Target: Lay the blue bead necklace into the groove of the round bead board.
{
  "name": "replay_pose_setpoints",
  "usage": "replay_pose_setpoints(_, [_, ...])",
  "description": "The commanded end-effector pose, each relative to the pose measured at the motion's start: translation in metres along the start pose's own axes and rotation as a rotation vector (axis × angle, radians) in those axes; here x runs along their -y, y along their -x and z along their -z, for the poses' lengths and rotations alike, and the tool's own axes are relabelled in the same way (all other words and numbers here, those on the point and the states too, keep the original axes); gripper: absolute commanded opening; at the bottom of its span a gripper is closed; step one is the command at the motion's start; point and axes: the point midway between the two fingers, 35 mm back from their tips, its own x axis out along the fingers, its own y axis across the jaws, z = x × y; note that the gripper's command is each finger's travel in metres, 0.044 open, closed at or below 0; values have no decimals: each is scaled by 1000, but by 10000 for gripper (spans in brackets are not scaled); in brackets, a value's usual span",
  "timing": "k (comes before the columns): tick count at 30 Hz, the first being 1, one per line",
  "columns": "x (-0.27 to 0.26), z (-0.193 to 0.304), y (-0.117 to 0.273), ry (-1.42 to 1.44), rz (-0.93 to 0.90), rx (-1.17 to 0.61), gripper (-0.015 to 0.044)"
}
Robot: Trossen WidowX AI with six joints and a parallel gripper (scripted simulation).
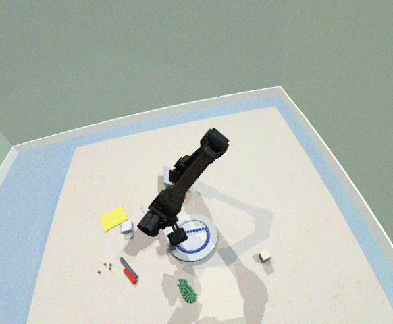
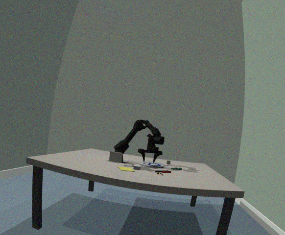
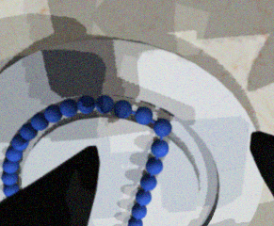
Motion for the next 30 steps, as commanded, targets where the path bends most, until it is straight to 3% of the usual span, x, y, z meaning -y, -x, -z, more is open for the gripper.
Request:
replay_pose_setpoints(1, [-3,-2,15,260,1,10,230])
replay_pose_setpoints(6, [-4,-2,21,374,1,10,120])
replay_pose_setpoints(30, [-5,-4,-6,377,0,15,120])
